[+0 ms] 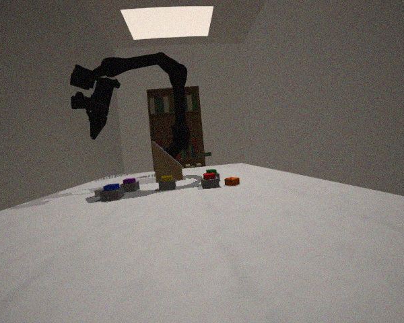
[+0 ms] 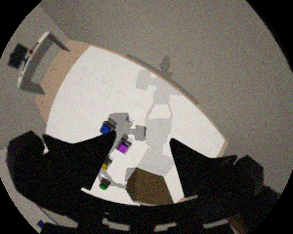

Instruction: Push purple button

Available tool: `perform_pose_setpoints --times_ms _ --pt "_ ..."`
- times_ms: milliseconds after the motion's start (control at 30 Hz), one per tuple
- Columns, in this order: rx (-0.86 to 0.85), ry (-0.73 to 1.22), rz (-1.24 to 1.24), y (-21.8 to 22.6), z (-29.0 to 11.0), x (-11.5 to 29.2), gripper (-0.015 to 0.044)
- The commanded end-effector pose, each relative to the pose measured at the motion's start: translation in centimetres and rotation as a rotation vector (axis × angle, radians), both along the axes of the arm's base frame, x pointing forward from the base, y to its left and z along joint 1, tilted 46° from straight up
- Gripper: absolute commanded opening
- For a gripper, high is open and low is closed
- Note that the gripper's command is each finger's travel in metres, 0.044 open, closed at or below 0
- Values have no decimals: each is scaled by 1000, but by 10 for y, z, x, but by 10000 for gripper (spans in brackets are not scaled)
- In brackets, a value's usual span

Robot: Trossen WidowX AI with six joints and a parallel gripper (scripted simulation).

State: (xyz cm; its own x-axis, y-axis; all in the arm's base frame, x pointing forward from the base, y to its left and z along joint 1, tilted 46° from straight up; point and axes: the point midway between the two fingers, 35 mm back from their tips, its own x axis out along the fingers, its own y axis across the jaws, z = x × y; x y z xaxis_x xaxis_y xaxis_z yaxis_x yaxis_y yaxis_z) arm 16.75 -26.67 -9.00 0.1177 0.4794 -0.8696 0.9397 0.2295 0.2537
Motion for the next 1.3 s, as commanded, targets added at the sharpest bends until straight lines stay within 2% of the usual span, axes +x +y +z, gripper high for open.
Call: perform_pose_setpoints --times_ms 0,233,633,833,1100,1267 --pt "98 -343 567 69 18 23 400" --pt "161 -616 932 115 31 31 400" --pt "162 -622 939 115 31 31 400" --pt "163 -624 938 158 -11 34 243" --pt "163 -624 938 160 -12 34 32" --pt "163 -624 938 160 -12 34 20"
